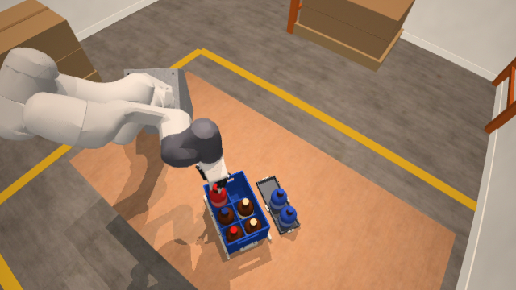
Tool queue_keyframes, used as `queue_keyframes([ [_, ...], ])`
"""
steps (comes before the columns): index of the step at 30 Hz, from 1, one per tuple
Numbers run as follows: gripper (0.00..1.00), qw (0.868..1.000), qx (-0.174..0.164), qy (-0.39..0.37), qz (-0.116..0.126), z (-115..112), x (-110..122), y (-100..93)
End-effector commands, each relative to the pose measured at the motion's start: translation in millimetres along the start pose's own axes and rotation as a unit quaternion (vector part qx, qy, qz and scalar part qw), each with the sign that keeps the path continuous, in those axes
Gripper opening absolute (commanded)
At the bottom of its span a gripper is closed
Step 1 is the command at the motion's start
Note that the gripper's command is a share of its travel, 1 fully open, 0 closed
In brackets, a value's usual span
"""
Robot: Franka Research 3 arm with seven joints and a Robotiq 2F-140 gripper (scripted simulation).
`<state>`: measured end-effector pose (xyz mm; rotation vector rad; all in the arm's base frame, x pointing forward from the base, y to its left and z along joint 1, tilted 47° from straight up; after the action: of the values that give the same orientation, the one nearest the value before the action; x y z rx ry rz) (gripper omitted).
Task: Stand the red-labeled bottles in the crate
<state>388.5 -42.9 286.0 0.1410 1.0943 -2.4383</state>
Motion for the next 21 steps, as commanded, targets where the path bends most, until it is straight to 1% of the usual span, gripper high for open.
queue_keyframes([
  [1,0.00,1.000,0.000,0.003,0.006,0,-3,0.9],
  [21,0.00,1.000,0.000,0.003,0.006,0,-3,21.6],
])
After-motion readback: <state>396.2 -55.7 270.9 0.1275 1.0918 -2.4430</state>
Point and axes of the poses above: the point where the finger pads meet when closed, its own y axis out along the fingers, its own x axis across the jaws, z = x × y, the point moved 5 cm from there along -y, back along the fingers, and after that the axes turned 1 degree about -y, right-handed, at the moved point
